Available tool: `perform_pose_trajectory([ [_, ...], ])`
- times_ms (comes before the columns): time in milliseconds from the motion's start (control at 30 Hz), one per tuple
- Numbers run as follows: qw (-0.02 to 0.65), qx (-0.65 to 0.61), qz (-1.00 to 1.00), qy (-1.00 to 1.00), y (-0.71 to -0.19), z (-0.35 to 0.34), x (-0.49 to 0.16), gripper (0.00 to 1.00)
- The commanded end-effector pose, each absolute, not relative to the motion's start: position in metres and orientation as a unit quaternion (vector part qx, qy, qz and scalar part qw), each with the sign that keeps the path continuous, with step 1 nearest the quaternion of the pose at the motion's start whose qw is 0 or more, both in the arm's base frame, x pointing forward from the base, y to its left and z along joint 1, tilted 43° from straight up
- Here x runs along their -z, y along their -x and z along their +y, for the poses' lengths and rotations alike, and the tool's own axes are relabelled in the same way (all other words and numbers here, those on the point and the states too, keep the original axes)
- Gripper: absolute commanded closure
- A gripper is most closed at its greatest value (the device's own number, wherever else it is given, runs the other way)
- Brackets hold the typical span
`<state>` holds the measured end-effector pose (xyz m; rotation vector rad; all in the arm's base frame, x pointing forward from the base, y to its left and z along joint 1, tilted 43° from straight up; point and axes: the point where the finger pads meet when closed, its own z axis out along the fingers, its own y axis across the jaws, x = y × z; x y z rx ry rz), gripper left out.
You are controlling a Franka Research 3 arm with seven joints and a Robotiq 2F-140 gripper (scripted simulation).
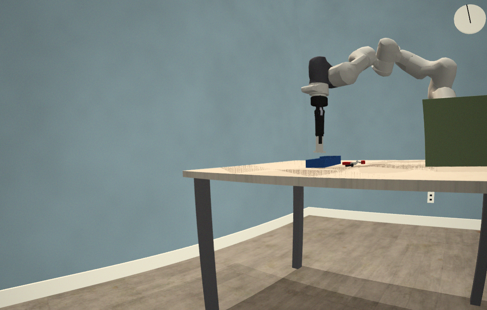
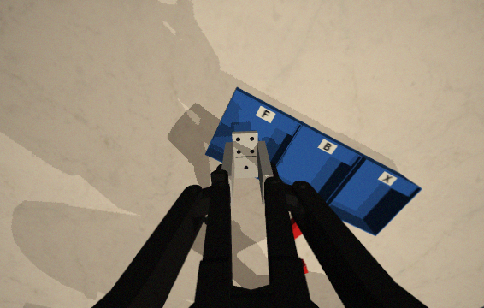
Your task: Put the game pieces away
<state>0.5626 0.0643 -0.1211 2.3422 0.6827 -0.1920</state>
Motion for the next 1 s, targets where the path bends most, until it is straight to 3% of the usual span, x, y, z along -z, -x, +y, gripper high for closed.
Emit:
perform_pose_trajectory([
  [0, 0.334, 0.106, 0.33, -0.877, -0.5636, 0.0623, 0.1201, 0.87],
  [967, 0.301, 0.178, 0.509, -0.787, -0.5638, 0.0594, 0.1174, 0.87],
])
